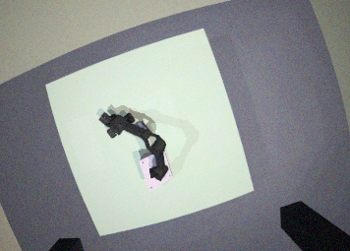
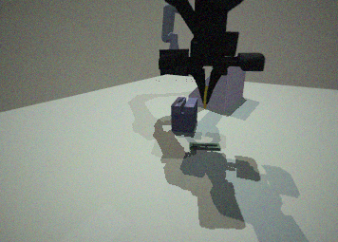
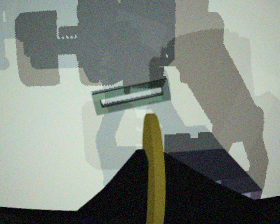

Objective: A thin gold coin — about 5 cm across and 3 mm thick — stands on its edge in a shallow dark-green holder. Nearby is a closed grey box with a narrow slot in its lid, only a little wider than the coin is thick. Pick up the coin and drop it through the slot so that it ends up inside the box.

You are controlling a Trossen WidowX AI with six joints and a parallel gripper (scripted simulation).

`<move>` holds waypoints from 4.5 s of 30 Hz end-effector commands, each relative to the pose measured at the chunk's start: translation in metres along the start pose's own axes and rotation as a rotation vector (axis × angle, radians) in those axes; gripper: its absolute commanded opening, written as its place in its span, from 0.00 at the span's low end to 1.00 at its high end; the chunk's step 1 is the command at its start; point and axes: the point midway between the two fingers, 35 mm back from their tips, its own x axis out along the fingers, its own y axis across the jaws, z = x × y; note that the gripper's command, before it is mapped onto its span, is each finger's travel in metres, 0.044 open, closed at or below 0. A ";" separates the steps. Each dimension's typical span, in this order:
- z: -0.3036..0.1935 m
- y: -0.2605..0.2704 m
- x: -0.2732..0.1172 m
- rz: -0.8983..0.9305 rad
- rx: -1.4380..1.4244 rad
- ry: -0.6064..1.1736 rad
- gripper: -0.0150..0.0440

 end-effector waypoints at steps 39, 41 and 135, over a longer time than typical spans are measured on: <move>-0.076 -0.056 0.000 0.001 -0.032 0.005 0.25; -0.081 -0.059 0.000 0.001 -0.032 0.005 0.25; -0.094 -0.065 0.019 0.006 -0.031 0.001 0.53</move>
